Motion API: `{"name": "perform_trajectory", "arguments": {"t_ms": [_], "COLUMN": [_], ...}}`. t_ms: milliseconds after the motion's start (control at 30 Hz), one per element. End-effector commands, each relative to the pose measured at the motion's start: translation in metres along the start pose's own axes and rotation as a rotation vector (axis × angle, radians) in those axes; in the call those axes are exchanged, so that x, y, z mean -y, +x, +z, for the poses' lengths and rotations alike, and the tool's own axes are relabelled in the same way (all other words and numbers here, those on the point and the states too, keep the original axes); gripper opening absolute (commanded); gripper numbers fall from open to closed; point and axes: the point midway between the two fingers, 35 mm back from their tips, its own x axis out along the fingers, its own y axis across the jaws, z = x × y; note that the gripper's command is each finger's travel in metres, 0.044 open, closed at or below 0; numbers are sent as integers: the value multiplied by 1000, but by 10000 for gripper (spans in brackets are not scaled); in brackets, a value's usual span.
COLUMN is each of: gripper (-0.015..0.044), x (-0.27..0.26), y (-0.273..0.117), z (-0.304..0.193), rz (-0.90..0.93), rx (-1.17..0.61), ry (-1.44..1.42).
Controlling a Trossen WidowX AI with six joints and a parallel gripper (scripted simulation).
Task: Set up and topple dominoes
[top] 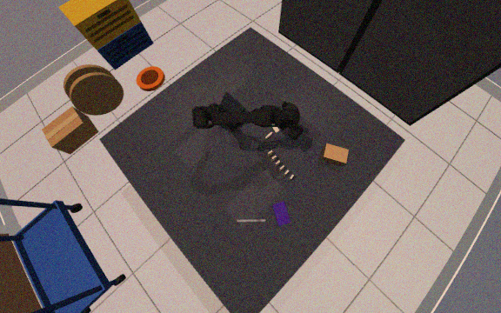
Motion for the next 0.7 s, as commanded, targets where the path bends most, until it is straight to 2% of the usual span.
{"name": "perform_trajectory", "arguments": {"t_ms": [0,200,667], "gripper": [440,440,440], "x": [-68,-123,-124], "y": [27,39,37], "z": [9,3,-4], "rz": [267,586,599], "rx": [-149,-214,-216], "ry": [-656,-1285,-1307]}}
